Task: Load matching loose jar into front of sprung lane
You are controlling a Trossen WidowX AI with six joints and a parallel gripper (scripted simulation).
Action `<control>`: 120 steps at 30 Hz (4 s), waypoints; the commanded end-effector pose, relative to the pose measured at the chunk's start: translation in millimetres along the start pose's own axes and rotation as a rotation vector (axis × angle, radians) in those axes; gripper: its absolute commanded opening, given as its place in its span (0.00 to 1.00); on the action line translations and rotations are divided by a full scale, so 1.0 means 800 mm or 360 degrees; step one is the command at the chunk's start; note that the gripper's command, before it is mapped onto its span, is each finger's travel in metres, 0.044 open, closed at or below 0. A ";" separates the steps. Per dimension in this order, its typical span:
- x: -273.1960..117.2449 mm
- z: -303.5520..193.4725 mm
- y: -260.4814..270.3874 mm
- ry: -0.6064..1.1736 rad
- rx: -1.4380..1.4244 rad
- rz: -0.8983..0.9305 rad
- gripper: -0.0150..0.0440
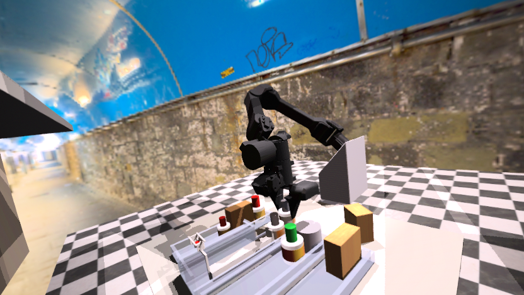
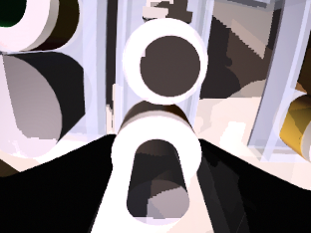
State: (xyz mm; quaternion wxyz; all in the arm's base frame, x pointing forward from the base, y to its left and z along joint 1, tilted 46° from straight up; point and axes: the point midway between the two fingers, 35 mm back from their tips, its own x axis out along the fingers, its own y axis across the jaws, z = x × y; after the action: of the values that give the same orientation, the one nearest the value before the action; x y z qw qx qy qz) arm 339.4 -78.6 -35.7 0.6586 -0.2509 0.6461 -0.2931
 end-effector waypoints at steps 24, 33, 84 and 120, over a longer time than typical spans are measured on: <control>-0.001 0.010 -0.001 -0.0032 0.0021 -0.0006 0.25; -0.001 0.011 -0.001 -0.0032 0.0021 -0.0006 0.25; 0.012 0.014 -0.001 -0.0032 0.0021 -0.0007 0.25; 0.027 0.011 -0.002 -0.0032 0.0021 -0.0008 0.25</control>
State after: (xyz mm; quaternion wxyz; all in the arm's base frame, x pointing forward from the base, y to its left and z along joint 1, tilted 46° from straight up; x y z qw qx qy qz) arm 345.6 -93.2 -49.6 0.6629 -0.2490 0.6422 -0.2935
